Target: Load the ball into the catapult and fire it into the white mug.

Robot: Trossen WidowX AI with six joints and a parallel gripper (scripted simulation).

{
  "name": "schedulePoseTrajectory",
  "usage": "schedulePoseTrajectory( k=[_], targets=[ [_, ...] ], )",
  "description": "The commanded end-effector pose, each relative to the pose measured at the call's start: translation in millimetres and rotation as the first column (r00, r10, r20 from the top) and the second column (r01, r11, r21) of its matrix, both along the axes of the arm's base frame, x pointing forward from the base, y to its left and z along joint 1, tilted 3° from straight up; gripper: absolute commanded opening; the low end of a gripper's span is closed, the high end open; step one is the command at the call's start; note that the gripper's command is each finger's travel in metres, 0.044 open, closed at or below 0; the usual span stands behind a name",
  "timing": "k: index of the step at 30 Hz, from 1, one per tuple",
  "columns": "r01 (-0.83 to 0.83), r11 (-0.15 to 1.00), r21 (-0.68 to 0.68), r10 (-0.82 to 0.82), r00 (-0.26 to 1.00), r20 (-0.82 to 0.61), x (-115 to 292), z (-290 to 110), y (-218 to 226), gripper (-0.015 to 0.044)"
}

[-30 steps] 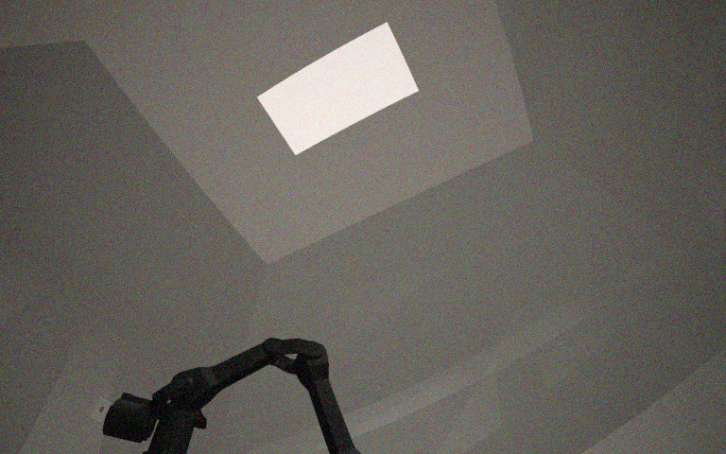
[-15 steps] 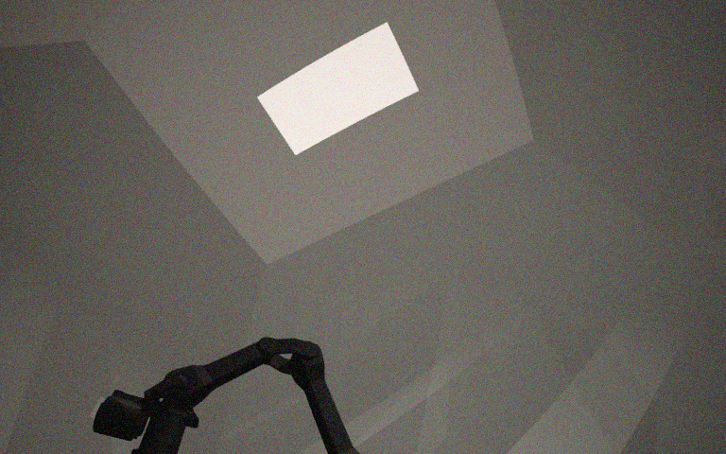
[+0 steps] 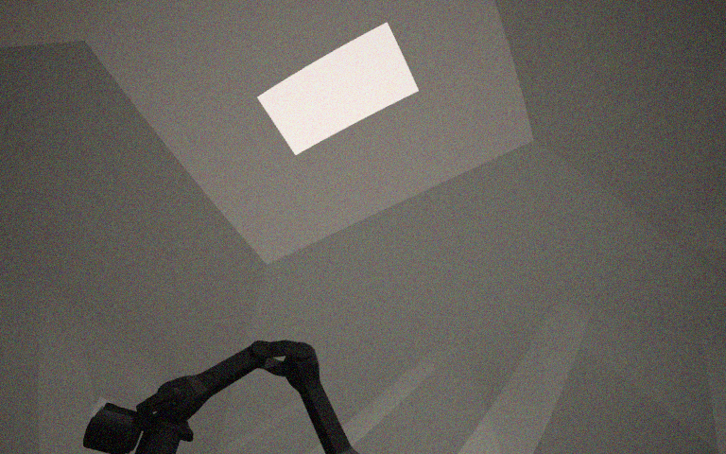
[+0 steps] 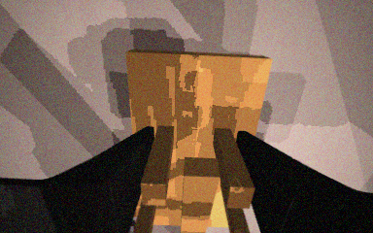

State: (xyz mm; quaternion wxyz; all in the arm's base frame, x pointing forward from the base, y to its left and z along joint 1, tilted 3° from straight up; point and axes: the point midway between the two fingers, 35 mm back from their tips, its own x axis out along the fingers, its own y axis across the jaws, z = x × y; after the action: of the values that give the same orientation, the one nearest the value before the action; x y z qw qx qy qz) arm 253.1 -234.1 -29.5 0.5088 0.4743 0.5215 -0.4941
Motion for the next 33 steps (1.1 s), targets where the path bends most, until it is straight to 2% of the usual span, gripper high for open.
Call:
schedulePoseTrajectory(
  k=[1, 10, 16, 30, 33],
  targets=[
    [-0.004, 1.000, 0.002, 0.004, 1.000, 0.004, 0.3, -5.6, 0.6, 0.0000],
    [-0.005, 1.000, 0.002, 0.005, 1.000, 0.004, -0.3, -20.3, 1.1, 0.0000],
    [0.000, 1.000, 0.000, 0.000, 1.000, 0.000, -0.4, -16.2, 0.4, 0.0000],
    [0.000, 1.000, 0.000, 0.000, 1.000, 0.000, -0.4, -16.2, 0.4, 0.0368],
    [0.000, 1.000, -0.001, 0.000, 1.000, 0.000, 2.6, 7.0, -1.6, 0.0440]
  ],
)
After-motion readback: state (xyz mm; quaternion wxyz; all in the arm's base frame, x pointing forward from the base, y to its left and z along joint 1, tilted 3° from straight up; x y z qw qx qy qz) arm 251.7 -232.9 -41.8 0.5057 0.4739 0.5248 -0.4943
